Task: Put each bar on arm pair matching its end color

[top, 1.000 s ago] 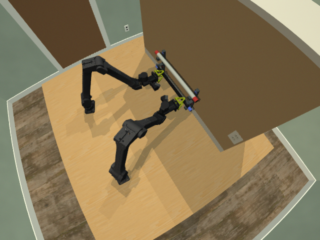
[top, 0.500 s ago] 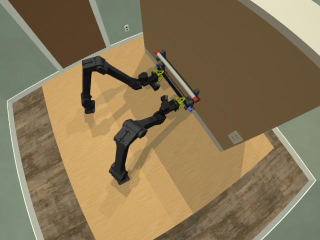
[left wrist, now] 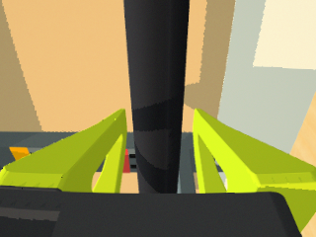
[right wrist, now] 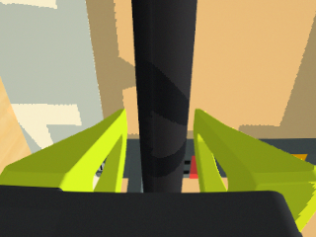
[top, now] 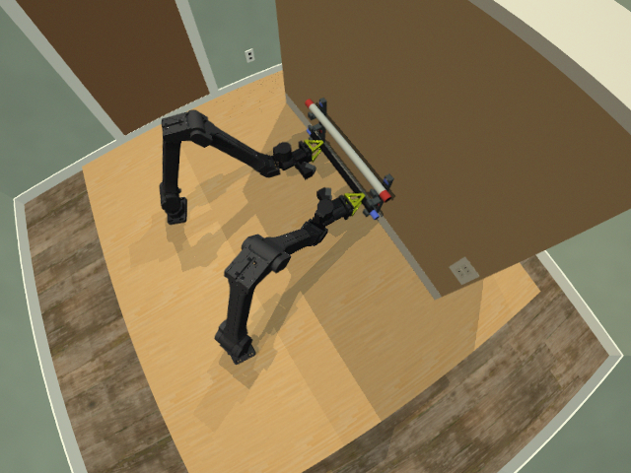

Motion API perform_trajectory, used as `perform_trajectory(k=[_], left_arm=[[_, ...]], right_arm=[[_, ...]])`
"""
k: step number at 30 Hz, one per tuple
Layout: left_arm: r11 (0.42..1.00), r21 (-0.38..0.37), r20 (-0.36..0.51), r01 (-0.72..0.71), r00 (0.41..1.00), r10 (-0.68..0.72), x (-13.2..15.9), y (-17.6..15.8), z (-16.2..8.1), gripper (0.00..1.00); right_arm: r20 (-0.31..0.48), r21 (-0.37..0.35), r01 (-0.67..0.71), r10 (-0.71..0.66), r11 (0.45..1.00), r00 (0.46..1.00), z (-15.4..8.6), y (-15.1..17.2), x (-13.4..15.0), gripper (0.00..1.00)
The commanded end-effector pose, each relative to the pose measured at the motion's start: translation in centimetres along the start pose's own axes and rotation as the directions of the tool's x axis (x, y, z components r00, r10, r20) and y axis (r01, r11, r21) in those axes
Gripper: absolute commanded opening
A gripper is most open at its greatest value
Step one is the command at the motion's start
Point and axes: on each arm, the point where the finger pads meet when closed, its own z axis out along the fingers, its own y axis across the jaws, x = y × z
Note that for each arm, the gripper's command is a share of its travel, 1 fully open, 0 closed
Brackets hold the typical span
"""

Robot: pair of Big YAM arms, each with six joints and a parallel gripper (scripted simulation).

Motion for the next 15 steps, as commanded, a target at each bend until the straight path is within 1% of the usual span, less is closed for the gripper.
perform_trajectory(k=[1, 15], left_arm=[[1.0, -0.01, -0.013, 0.015, 1.0, -0.016, 0.73, 0.19, 1.6, 0.39], [1.0, -0.01, -0.013, 0.015, 1.0, -0.016, 0.73, 0.19, 1.6, 0.2]], right_arm=[[-0.007, 0.042, -0.027, 0.027, 0.999, 1.0, 1.74, -1.98, 0.04, 0.39], [-0.007, 0.042, -0.027, 0.027, 0.999, 1.0, 1.74, -1.98, 0.04, 0.21]])
